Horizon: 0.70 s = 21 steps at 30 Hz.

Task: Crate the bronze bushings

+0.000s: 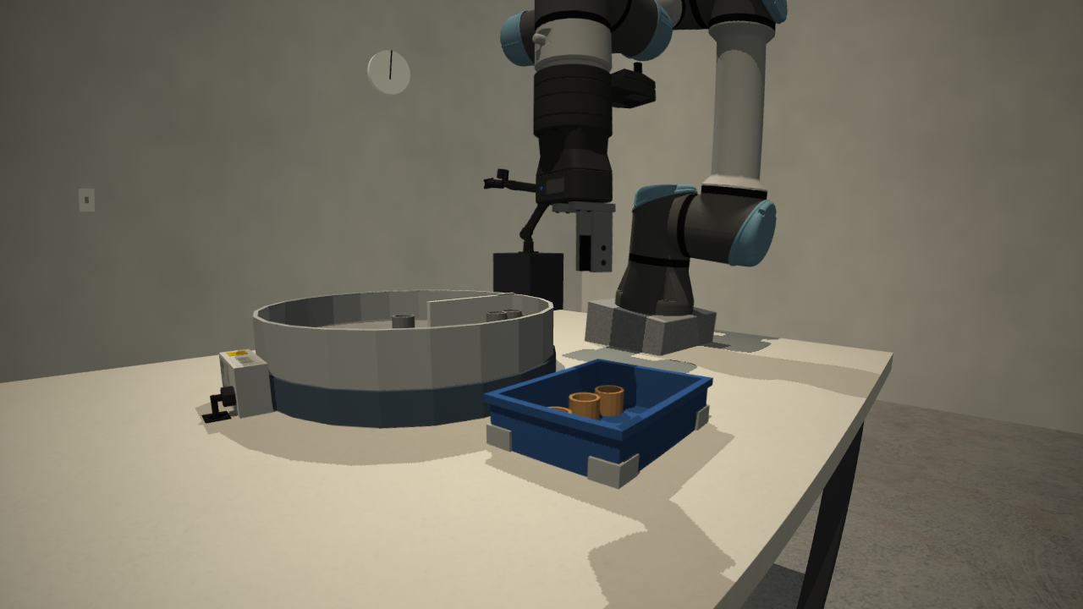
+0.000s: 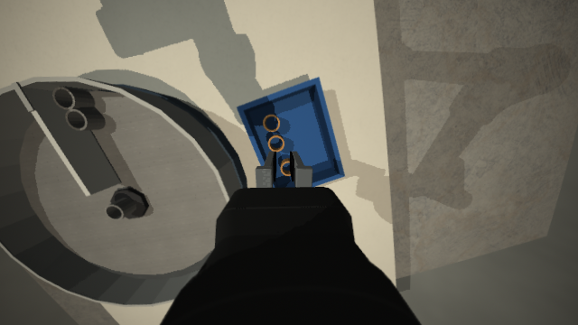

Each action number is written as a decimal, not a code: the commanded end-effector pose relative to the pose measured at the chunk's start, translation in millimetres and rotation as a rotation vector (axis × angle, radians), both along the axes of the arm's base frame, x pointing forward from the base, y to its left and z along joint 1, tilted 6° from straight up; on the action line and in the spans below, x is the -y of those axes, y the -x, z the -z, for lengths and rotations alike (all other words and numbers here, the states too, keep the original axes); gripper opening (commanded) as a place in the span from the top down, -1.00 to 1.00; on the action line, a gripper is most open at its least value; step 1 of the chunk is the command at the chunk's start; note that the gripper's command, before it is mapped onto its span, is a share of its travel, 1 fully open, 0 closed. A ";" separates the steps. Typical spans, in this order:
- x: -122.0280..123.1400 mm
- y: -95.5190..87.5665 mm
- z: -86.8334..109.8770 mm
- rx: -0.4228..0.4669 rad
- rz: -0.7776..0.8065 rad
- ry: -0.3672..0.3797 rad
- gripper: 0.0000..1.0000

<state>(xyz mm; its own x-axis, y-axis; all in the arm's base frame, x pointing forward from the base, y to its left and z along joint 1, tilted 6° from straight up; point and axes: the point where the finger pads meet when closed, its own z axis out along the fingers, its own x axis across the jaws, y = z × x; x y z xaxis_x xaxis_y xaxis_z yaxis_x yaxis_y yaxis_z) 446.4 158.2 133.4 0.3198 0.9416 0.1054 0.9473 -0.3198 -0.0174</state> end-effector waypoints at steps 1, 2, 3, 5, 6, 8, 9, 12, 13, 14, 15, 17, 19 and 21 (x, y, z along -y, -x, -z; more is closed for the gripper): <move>0.0 -0.4 -0.5 0.002 0.000 0.000 0.16; 0.0 -0.4 -0.5 0.002 0.000 0.000 0.16; 0.0 -0.4 -0.5 0.002 0.000 0.000 0.16; 0.0 -0.4 -0.5 0.002 0.000 0.000 0.16; 0.0 -0.4 -0.5 0.002 0.000 0.000 0.16; 0.0 -0.4 -0.5 0.002 0.000 0.000 0.16; 0.0 -0.4 -0.5 0.002 0.000 0.000 0.16; 0.0 -0.4 -0.5 0.002 0.000 0.000 -1.00; 0.0 -0.4 -0.5 0.002 0.000 0.000 -1.00; 0.0 -0.4 -0.5 0.002 0.000 0.000 -1.00; 0.0 -0.4 -0.5 0.002 0.000 0.000 -1.00; 0.0 -0.4 -0.5 0.002 0.000 0.000 -1.00; 0.0 -0.4 -0.5 0.002 0.000 0.000 -1.00; 0.0 -0.4 -0.5 0.002 0.000 0.000 -1.00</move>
<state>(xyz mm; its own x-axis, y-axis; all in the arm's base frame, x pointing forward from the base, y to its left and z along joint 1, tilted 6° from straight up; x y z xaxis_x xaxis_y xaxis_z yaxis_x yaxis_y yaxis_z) 446.4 158.2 133.4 0.3198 0.9416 0.1054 0.9473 -0.3198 -0.0174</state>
